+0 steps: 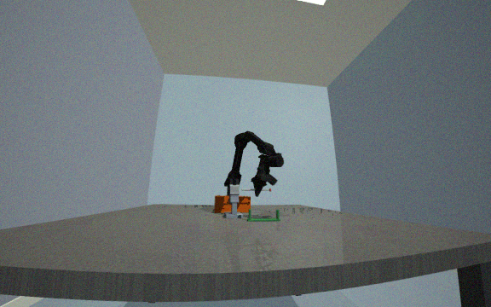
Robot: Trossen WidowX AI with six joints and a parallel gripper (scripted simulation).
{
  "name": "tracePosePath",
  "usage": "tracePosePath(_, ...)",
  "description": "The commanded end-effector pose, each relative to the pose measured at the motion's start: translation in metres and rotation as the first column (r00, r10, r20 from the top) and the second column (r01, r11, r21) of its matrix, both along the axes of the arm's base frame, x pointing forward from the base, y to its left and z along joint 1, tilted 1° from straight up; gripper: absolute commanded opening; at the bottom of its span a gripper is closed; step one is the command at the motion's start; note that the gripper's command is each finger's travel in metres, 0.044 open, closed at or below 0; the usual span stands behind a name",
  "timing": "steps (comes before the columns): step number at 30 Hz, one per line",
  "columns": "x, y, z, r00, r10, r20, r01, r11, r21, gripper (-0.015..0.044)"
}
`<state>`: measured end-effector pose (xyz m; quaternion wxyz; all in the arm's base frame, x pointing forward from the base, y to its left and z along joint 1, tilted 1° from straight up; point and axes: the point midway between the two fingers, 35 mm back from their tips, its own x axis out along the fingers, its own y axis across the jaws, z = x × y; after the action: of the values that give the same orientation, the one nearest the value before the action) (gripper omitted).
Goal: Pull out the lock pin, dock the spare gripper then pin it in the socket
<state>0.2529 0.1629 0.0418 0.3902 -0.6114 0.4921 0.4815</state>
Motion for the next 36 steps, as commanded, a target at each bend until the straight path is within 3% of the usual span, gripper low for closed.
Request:
tracePosePath(1, -0.003, 0.0, -0.008, 1.0, -0.002, -0.004, 0.002, 1.0, 0.004, 0.0)
tracePosePath(12, -0.003, 0.0, -0.052, 1.0, 0.002, -0.001, -0.002, 1.0, 0.007, 0.0)
tracePosePath(36, 0.0, -0.015, -0.05, 1.0, 0.001, 0.003, -0.001, 1.0, 0.008, 0.0)
